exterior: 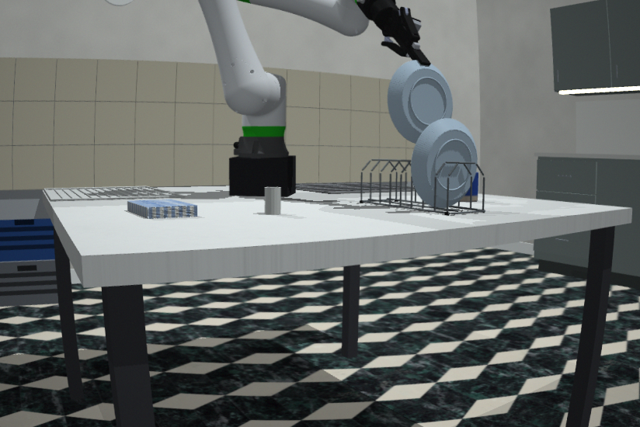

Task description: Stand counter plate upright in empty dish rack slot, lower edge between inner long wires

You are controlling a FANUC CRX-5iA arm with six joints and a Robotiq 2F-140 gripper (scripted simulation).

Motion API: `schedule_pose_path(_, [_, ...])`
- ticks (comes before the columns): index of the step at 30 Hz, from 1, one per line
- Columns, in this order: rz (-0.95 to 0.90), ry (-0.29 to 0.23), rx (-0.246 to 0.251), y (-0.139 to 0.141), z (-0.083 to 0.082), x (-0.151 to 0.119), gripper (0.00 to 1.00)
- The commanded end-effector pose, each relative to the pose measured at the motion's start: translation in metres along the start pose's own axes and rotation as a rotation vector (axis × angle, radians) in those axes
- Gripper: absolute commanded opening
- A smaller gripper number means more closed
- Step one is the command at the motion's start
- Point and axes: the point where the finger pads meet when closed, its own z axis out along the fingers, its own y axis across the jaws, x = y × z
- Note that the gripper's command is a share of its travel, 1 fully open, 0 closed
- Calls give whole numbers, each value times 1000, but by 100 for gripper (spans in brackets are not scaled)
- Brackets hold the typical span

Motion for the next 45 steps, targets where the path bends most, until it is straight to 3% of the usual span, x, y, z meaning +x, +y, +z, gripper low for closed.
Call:
schedule_pose_path(1, [0,1,-1,-1,2,0,10])
schedule_pose_path(20, [0,1,-1,-17,18,0,10])
schedule_pose_path(45, [0,1,-1,-20,21,0,10])
